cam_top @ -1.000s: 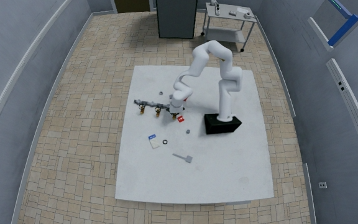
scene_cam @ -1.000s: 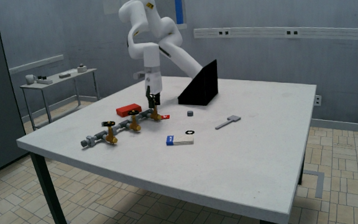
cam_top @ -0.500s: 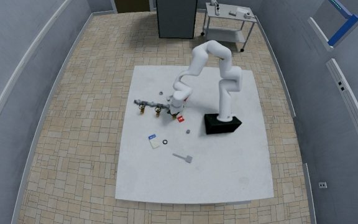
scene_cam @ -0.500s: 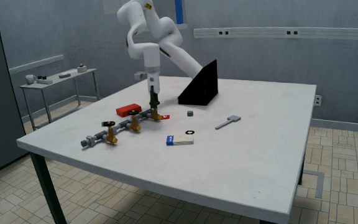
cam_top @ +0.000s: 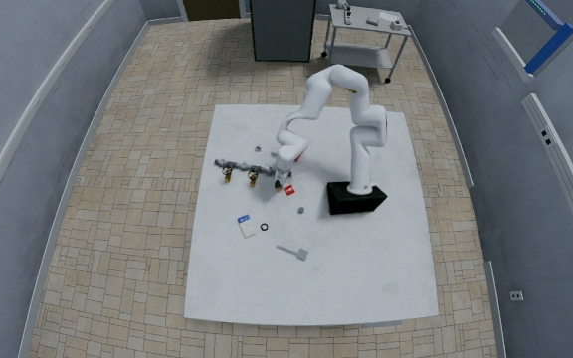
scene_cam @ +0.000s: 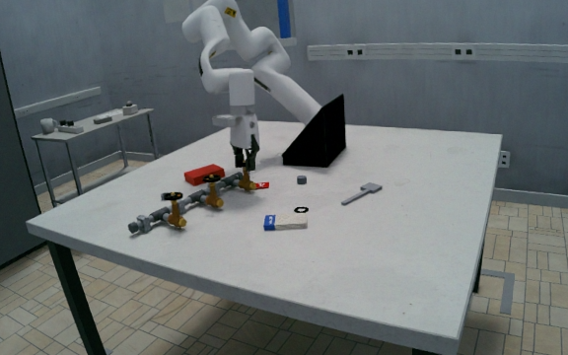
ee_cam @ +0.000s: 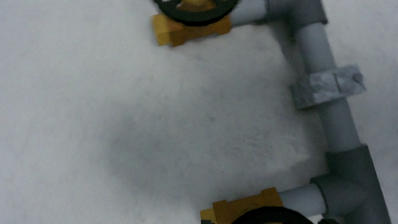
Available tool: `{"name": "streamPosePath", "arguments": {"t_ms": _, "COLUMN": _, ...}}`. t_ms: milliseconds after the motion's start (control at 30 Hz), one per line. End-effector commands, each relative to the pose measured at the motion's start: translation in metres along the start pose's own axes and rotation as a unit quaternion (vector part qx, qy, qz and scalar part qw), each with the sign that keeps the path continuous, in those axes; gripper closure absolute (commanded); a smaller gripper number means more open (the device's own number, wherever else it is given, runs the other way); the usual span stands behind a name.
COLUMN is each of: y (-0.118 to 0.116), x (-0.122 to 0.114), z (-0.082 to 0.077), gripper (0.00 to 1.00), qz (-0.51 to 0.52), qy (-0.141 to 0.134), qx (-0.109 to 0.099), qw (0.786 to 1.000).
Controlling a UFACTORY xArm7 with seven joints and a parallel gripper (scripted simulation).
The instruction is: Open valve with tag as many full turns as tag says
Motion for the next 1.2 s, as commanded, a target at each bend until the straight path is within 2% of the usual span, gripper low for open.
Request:
{"name": "streamPosePath", "arguments": {"t_ms": 0, "y": -0.0020, "x": 0.0022, "z": -0.0013, "gripper": 1.00, "qz": -0.139, "qy": -0.010, "qx": 0.000, "qw": 0.990}}
{"name": "streamPosePath", "arguments": {"t_ms": 133, "y": -0.0019, "x": 0.0019, "z": -0.0013, "gripper": 1.00, "qz": -0.258, "qy": -0.008, "qx": 0.002, "qw": 0.966}}
{"name": "streamPosePath", "arguments": {"t_ms": 267, "y": -0.0018, "x": 0.0017, "z": -0.0013, "gripper": 1.00, "qz": -0.372, "qy": -0.006, "qx": 0.003, "qw": 0.928}}
{"name": "streamPosePath", "arguments": {"t_ms": 333, "y": -0.0018, "x": 0.0017, "z": -0.0013, "gripper": 1.00, "qz": -0.372, "qy": -0.006, "qx": 0.003, "qw": 0.928}}
{"name": "streamPosePath", "arguments": {"t_ms": 367, "y": -0.0020, "x": 0.0023, "z": -0.0013, "gripper": 1.00, "qz": -0.432, "qy": -0.010, "qx": 0.003, "qw": 0.902}}
{"name": "streamPosePath", "arguments": {"t_ms": 500, "y": -0.0019, "x": 0.0021, "z": -0.0013, "gripper": 1.00, "qz": -0.529, "qy": -0.008, "qx": 0.004, "qw": 0.848}}
{"name": "streamPosePath", "arguments": {"t_ms": 633, "y": -0.0020, "x": 0.0023, "z": -0.0013, "gripper": 1.00, "qz": -0.626, "qy": -0.009, "qx": 0.005, "qw": 0.780}}
{"name": "streamPosePath", "arguments": {"t_ms": 833, "y": -0.0020, "x": 0.0023, "z": -0.0013, "gripper": 1.00, "qz": -0.720, "qy": -0.008, "qx": 0.006, "qw": 0.694}}
{"name": "streamPosePath", "arguments": {"t_ms": 900, "y": -0.0020, "x": 0.0023, "z": -0.0013, "gripper": 1.00, "qz": -0.720, "qy": -0.008, "qx": 0.006, "qw": 0.694}}
{"name": "streamPosePath", "arguments": {"t_ms": 1033, "y": -0.0020, "x": 0.0023, "z": -0.0013, "gripper": 1.00, "qz": -0.760, "qy": -0.008, "qx": 0.007, "qw": 0.650}}
{"name": "streamPosePath", "arguments": {"t_ms": 1167, "y": -0.0020, "x": 0.0023, "z": -0.0013, "gripper": 1.00, "qz": -0.785, "qy": -0.007, "qx": 0.007, "qw": 0.619}}
Point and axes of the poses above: the point where the finger pads meet when closed, its own z axis out along the fingers, its own y axis across the jaws, x = y × z, the point moved 8 cm from there along -z, back along the fingers, and after that the axes turned 8 degrees about z, right-handed, at the moved point
